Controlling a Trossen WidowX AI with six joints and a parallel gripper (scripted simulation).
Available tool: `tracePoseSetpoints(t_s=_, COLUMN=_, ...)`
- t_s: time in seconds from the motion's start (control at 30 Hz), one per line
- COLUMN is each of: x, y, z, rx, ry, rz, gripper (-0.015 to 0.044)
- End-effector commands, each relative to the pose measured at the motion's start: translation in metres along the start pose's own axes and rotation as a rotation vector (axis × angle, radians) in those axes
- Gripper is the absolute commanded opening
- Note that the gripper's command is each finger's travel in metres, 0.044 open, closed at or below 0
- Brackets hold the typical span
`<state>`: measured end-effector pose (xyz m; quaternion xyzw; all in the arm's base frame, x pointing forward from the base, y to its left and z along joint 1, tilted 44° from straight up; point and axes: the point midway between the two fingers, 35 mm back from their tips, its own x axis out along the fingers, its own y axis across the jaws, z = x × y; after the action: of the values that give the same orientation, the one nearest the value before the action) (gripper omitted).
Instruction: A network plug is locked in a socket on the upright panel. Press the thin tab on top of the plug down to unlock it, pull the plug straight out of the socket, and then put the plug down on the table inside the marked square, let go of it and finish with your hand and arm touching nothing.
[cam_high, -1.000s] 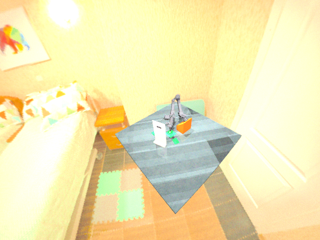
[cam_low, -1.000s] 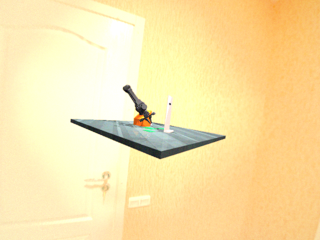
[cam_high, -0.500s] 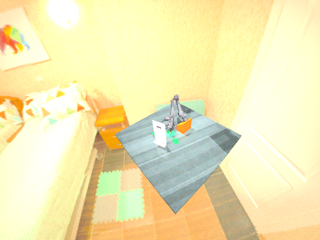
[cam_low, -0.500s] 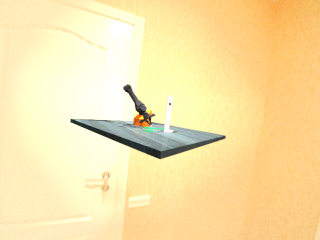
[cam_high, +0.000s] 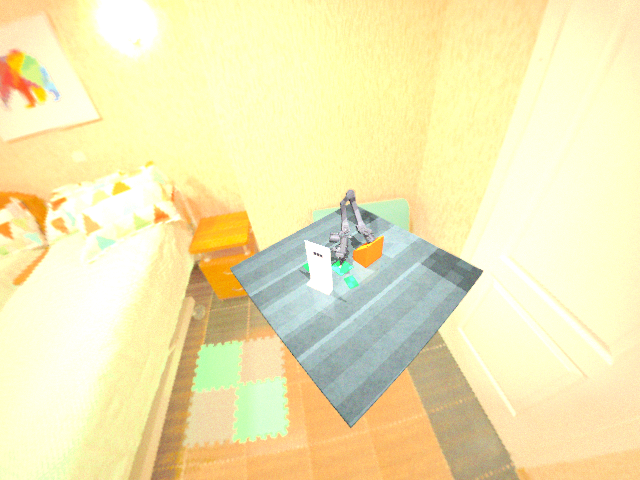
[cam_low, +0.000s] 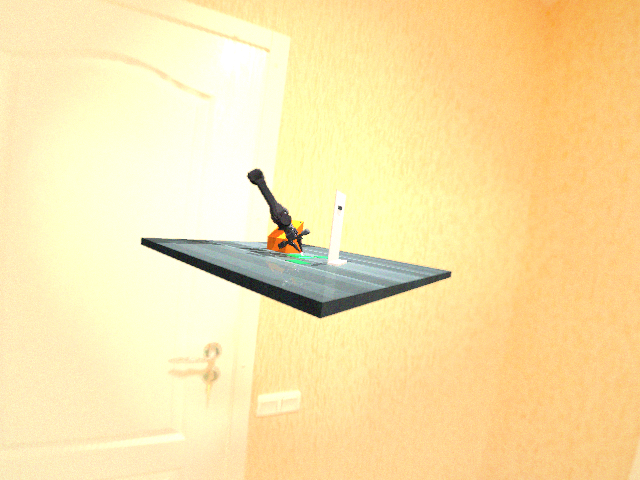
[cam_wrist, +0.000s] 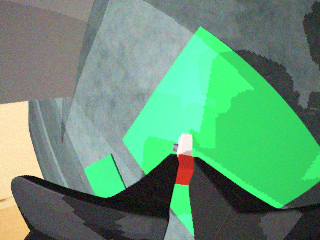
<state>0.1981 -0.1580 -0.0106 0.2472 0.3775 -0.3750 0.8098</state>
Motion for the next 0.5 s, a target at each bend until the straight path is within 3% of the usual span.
tracePoseSetpoints(t_s=0.0, x=0.0017, y=-0.0014, z=-0.0004, rx=-0.004, ry=0.003, rz=0.001, gripper=0.0000)
tracePoseSetpoints(t_s=0.47, x=0.0027, y=-0.0019, z=0.0008, rx=0.000, ry=0.000, rz=0.000, gripper=0.0000)
